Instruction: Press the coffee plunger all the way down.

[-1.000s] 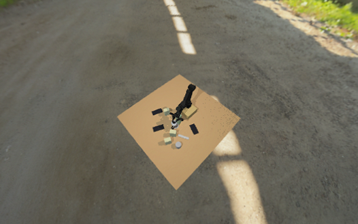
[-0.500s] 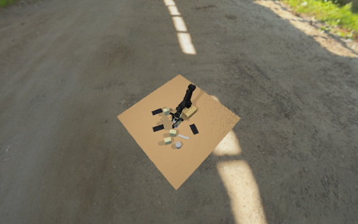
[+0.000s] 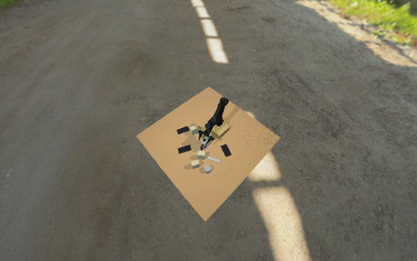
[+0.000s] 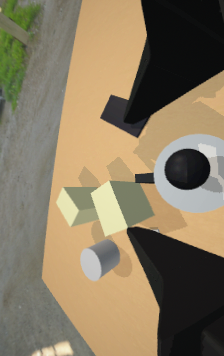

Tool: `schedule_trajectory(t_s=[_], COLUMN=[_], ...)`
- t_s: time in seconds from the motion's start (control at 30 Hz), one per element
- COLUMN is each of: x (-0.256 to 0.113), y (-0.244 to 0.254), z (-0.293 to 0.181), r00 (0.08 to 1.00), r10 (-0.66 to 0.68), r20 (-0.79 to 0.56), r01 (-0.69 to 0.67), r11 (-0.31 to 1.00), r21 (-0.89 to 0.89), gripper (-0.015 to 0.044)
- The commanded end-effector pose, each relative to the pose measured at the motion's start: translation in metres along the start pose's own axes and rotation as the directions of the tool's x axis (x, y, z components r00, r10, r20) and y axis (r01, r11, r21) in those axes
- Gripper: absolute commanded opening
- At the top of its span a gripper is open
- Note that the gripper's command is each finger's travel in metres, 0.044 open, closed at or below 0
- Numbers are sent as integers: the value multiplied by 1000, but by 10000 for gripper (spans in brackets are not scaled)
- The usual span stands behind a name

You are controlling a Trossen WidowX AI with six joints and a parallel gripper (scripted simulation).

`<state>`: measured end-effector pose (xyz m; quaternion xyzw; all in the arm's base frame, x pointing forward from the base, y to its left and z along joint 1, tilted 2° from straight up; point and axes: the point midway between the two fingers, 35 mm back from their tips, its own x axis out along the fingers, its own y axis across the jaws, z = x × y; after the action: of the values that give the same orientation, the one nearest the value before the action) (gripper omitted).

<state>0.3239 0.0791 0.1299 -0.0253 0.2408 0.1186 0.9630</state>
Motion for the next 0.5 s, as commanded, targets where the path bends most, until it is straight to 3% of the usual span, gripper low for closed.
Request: schedule_trajectory(t_s=[0.0,0.13,0.47], x=[-23,-62,-64], y=[0,-1,-1], z=[24,41,40], r00=[1000,1000,1000], r10=[2,2,3], r20=[20,11,10], r01=[-2,-2,-3], r11=[1000,1000,1000], r21=[0,4,3], gripper=[440,440,440])
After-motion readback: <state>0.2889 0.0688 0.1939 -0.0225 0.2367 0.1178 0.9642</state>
